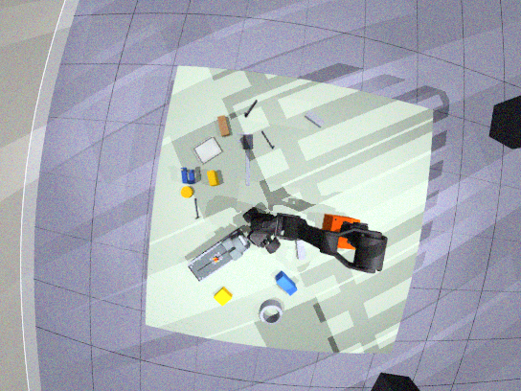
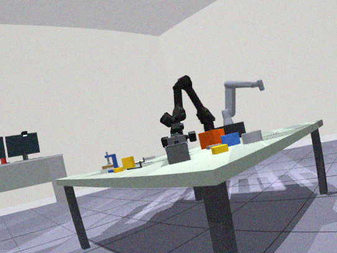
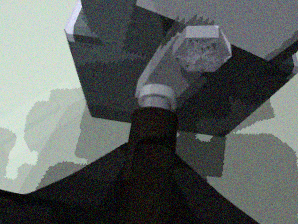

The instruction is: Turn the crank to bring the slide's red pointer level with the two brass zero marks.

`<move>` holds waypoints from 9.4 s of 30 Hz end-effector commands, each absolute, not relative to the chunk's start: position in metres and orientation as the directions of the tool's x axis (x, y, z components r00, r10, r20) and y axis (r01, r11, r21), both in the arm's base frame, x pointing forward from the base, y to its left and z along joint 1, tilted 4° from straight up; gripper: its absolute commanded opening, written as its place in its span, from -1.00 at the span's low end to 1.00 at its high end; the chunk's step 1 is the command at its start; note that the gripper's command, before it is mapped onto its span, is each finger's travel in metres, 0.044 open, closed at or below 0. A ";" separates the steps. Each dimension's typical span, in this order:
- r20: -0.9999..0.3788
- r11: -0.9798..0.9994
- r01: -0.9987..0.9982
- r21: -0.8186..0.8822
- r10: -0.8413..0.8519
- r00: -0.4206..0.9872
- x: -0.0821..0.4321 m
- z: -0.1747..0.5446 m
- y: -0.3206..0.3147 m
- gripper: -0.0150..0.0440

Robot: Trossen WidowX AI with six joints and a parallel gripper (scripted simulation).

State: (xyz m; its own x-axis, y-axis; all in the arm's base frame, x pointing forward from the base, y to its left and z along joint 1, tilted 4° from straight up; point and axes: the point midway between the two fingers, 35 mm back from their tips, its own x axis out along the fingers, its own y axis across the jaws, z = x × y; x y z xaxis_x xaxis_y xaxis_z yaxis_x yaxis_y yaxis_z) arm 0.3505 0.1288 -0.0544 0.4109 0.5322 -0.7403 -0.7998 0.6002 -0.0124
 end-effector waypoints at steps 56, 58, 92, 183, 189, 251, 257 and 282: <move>-0.738 0.595 -0.804 -0.002 0.541 0.403 0.348 -0.054 0.130 -0.49; -0.738 0.595 -0.804 -0.002 0.541 0.403 0.348 -0.054 0.130 -0.49; -0.738 0.595 -0.804 -0.002 0.541 0.403 0.348 -0.054 0.130 -0.49; -0.794 0.920 -0.386 0.070 0.286 0.536 0.415 0.055 0.251 1.00; -0.794 0.920 -0.386 0.070 0.286 0.536 0.415 0.055 0.251 1.00; -0.737 0.595 -0.804 -0.003 0.541 0.404 0.353 0.017 0.132 1.00; -0.738 0.595 -0.804 -0.003 0.541 0.404 0.351 0.007 0.132 1.00; -0.738 0.595 -0.804 -0.003 0.541 0.403 0.352 -0.034 0.130 1.00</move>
State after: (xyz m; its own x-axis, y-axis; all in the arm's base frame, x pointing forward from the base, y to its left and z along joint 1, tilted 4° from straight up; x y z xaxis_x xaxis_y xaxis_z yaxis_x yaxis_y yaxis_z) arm 0.3546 0.1307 -0.0255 0.4147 0.5399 -0.7324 -0.8012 0.5983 -0.0127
